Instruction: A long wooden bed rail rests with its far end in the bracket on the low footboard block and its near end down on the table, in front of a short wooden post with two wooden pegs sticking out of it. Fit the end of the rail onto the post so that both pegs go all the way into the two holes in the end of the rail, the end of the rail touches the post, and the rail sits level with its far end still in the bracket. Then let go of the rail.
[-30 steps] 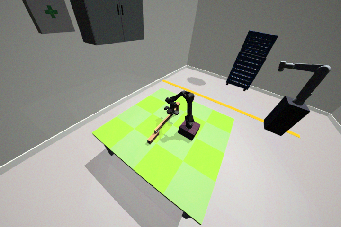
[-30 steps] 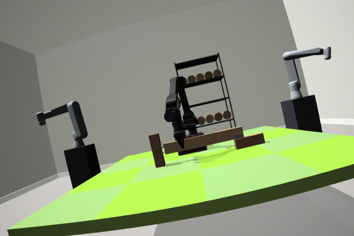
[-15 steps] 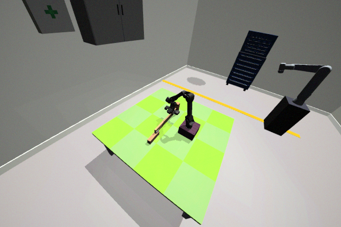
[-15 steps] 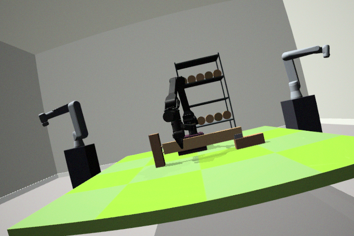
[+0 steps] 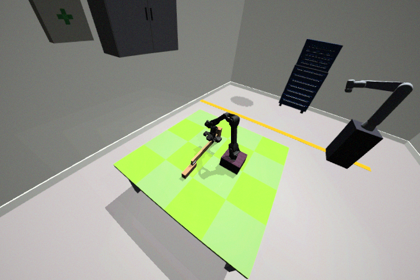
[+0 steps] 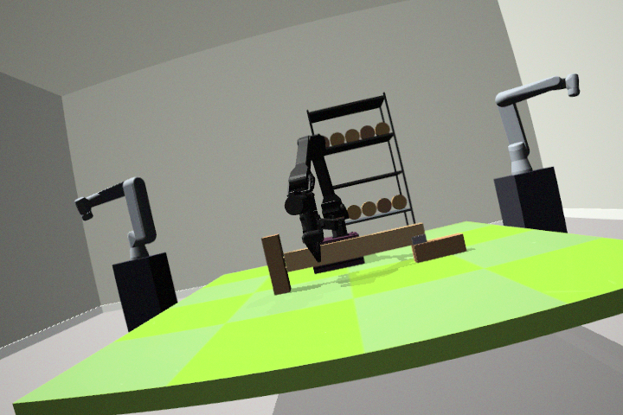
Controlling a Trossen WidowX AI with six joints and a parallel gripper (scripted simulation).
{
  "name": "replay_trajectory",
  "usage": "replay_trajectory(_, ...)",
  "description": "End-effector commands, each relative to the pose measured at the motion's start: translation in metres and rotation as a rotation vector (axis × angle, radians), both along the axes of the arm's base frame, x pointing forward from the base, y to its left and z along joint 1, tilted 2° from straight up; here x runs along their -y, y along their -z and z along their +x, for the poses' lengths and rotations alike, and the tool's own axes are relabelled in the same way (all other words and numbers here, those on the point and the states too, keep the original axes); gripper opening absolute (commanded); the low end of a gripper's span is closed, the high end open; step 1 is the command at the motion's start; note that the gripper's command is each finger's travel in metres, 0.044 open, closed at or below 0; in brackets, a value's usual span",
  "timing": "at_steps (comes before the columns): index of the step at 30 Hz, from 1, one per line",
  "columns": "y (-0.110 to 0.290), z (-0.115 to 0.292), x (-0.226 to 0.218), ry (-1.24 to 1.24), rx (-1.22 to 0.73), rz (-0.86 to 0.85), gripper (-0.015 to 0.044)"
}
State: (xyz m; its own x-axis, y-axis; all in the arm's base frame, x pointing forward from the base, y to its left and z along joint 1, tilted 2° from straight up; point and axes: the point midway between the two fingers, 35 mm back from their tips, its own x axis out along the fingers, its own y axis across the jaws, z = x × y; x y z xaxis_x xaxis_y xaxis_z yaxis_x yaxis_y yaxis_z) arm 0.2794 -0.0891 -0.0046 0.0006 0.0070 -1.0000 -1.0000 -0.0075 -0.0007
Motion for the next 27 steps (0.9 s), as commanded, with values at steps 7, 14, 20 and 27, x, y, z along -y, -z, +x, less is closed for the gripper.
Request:
replay_trajectory(7, 0.0001, 0.0004, 0.0039, -0.001, 0.001, -0.001, 0.0000)
replay_trajectory(14, 0.0000, 0.0004, 0.0062, -0.001, 0.001, -0.001, 0.0000)
replay_trajectory(20, 0.0005, 0.0000, 0.0047, 0.000, 0.000, 0.001, 0.0105)
replay_trajectory(27, 0.0005, 0.0000, 0.0047, 0.000, 0.000, 0.001, 0.0289)
